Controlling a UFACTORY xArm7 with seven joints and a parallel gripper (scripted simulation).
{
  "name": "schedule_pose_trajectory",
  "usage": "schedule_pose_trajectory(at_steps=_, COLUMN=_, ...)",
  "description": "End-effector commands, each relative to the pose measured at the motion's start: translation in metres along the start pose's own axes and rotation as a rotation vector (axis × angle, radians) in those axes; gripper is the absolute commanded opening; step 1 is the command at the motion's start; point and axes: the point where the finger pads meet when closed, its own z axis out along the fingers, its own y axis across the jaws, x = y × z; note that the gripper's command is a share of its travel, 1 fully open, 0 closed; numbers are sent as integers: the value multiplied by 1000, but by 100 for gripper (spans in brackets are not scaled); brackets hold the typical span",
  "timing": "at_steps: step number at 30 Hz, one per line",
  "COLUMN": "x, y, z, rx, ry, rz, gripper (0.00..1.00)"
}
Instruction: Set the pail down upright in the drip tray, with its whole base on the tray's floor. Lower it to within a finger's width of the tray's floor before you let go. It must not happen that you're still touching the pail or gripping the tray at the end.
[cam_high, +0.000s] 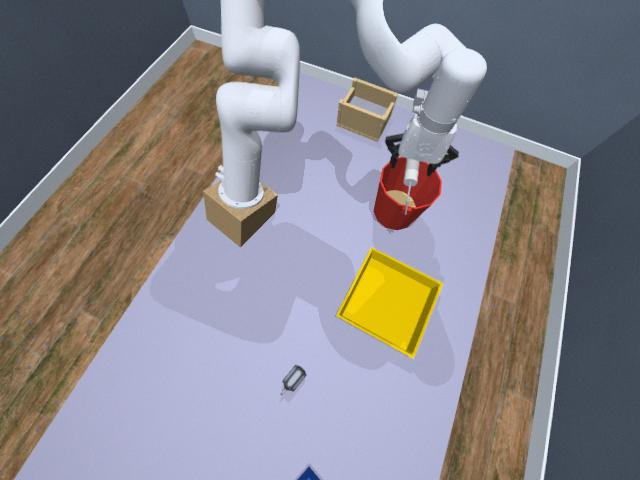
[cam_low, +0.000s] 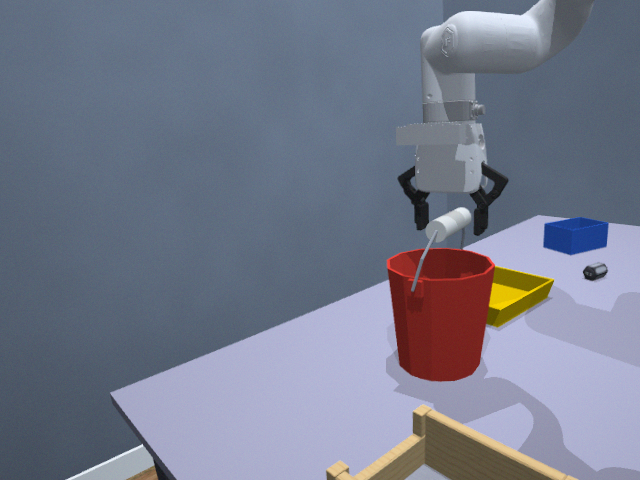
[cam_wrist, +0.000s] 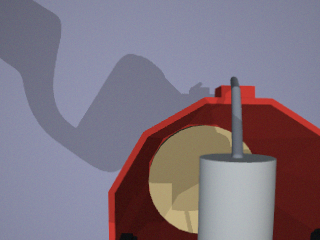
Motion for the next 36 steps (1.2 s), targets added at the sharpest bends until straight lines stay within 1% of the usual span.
schedule_pose_trajectory(at_steps=1, x=0, y=1, z=-1, rx=-4, ry=0, rz=0, gripper=100)
schedule_pose_trajectory(at_steps=2, x=0, y=1, z=-1, rx=-4, ry=0, rz=0, gripper=100)
schedule_pose_trajectory(at_steps=3, x=0, y=1, z=-1, rx=-4, ry=0, rz=0, gripper=0)
schedule_pose_trajectory(at_steps=36, x=0, y=1, z=-1, rx=-4, ry=0, rz=0, gripper=0)
